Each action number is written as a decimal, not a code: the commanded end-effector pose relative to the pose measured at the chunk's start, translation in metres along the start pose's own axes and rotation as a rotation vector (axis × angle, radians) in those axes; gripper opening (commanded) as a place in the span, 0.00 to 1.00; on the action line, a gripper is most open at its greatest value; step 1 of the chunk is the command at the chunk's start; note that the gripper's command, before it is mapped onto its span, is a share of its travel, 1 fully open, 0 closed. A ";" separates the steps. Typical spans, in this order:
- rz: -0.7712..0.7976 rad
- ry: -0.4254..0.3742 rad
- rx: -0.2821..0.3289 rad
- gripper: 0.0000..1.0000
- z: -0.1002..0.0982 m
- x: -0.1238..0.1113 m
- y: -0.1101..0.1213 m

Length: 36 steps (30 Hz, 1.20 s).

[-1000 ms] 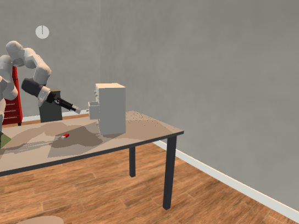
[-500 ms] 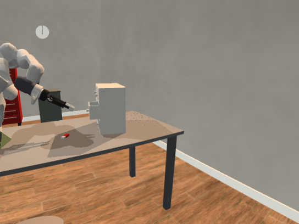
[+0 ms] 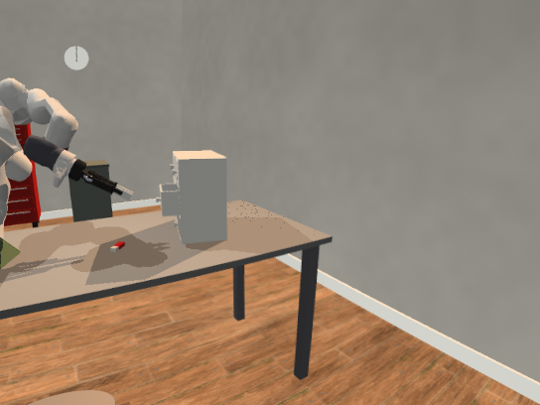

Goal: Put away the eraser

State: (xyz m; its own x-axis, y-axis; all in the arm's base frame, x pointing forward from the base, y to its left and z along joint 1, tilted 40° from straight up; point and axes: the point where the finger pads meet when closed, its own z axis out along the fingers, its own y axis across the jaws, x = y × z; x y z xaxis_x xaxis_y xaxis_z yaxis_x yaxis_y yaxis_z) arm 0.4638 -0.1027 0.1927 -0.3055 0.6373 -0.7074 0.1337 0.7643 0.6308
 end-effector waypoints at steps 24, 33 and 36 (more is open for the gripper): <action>0.021 0.346 -0.002 0.20 -0.046 -0.010 -0.001; -0.007 0.614 -0.005 0.20 -0.086 -0.020 -0.001; -0.015 0.638 -0.005 0.20 -0.091 -0.021 -0.001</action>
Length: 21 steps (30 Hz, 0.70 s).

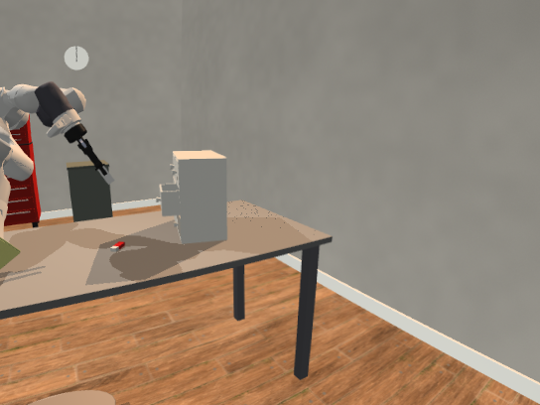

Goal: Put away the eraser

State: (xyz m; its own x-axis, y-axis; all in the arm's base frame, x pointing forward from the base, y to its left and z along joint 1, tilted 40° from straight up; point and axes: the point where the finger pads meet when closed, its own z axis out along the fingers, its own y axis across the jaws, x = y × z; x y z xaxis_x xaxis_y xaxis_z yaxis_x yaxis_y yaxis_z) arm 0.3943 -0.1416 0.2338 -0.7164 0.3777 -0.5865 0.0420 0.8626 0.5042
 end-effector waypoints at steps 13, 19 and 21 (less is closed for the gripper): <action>0.178 0.519 -0.108 0.20 -0.044 0.021 0.014; 0.177 0.554 -0.111 0.20 -0.048 0.022 0.014; 0.176 0.563 -0.112 0.20 -0.049 0.022 0.014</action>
